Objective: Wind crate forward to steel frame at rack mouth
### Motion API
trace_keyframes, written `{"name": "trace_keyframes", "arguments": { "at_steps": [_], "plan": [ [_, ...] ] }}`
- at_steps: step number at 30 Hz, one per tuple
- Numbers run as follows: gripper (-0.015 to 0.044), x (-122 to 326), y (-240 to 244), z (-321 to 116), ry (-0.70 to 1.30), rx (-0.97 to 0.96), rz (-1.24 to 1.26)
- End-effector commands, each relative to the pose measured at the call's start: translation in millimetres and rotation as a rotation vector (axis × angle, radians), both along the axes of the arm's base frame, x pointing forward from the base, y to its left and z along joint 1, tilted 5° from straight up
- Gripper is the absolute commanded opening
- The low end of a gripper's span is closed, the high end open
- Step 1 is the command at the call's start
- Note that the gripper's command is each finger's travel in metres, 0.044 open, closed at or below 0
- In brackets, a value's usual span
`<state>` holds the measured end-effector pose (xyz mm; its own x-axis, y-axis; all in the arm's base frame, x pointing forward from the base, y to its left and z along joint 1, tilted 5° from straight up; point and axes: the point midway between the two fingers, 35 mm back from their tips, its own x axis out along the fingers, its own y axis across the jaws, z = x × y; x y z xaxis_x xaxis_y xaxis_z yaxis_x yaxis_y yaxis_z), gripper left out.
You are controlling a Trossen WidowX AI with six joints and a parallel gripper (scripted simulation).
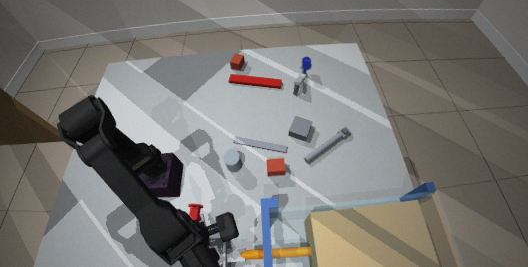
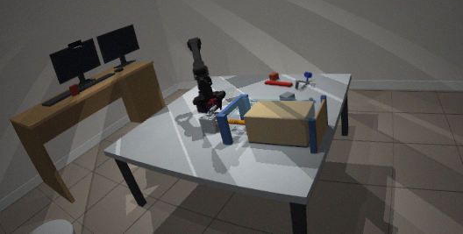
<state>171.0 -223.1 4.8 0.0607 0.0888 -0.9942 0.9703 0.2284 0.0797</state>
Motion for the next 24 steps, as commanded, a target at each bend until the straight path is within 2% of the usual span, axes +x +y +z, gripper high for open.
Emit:
{"name": "trace_keyframes", "arguments": {
  "at_steps": [1, 10, 16, 24],
  "plan": [
    [0.044, -12.4, -6.7, 8.9, 0.053, -0.011, -0.023],
    [0.044, 3.8, -6.4, 126.4, 0.091, -0.041, 0.003],
    [0.044, 5.8, -7.8, 126.6, 0.076, -0.051, 0.006],
    [0.023, 5.8, -7.8, 126.6, 0.076, -0.051, 0.006]
  ]
}}
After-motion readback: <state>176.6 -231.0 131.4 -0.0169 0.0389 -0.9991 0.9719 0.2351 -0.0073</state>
